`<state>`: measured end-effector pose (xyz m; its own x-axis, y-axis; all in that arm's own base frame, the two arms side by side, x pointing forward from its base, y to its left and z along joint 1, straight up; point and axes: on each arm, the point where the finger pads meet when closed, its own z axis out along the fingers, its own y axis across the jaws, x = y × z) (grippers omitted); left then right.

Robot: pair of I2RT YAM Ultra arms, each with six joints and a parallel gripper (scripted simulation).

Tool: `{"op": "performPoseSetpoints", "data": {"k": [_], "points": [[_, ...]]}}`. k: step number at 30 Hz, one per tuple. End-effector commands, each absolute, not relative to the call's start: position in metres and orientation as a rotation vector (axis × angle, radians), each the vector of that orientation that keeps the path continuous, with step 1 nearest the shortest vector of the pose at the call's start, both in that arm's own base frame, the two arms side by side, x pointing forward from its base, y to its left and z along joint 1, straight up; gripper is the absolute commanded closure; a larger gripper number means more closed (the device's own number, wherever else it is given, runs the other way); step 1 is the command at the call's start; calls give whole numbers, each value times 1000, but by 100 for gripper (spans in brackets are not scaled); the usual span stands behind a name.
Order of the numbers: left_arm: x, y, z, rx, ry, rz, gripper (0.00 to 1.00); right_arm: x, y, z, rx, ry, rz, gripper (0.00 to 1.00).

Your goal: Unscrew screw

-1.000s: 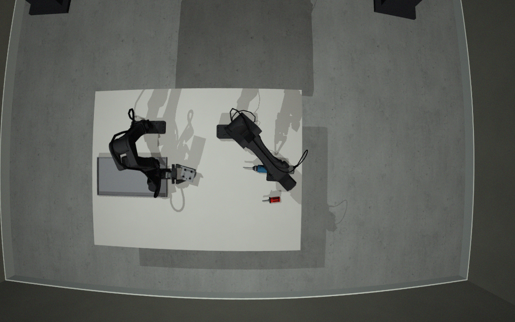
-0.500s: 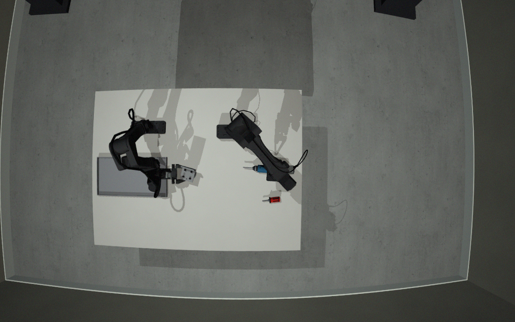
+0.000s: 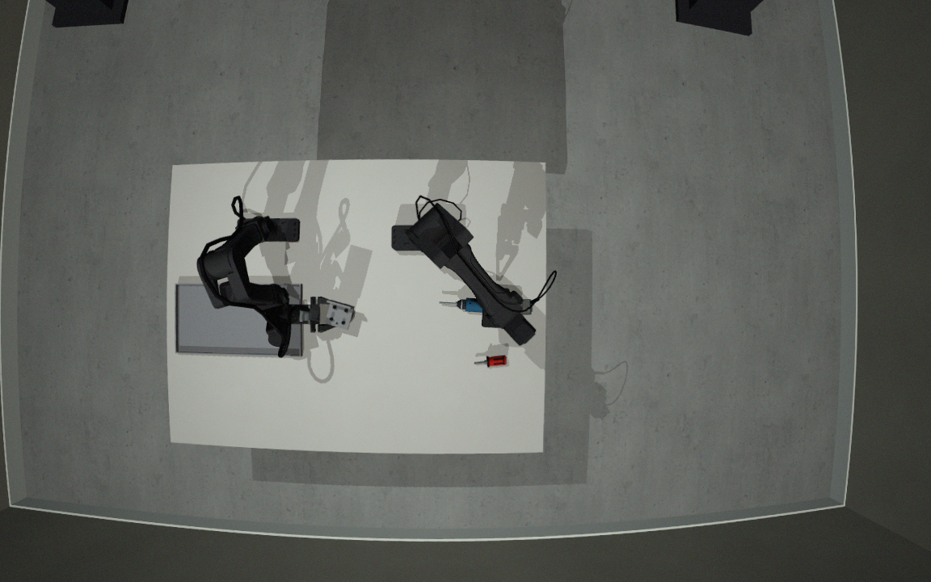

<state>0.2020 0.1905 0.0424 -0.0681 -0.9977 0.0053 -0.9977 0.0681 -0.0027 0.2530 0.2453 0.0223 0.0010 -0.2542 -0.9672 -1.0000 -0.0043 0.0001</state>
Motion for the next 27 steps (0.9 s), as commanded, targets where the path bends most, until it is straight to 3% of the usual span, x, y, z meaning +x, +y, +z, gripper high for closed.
{"op": "performPoseSetpoints", "data": {"k": [1,27], "points": [[200,183,46,2136,-2302,13,35,253,246,25,-1404,1378,1080,40],[200,183,46,2136,-2302,13,35,253,246,25,-1404,1378,1080,41]]}}
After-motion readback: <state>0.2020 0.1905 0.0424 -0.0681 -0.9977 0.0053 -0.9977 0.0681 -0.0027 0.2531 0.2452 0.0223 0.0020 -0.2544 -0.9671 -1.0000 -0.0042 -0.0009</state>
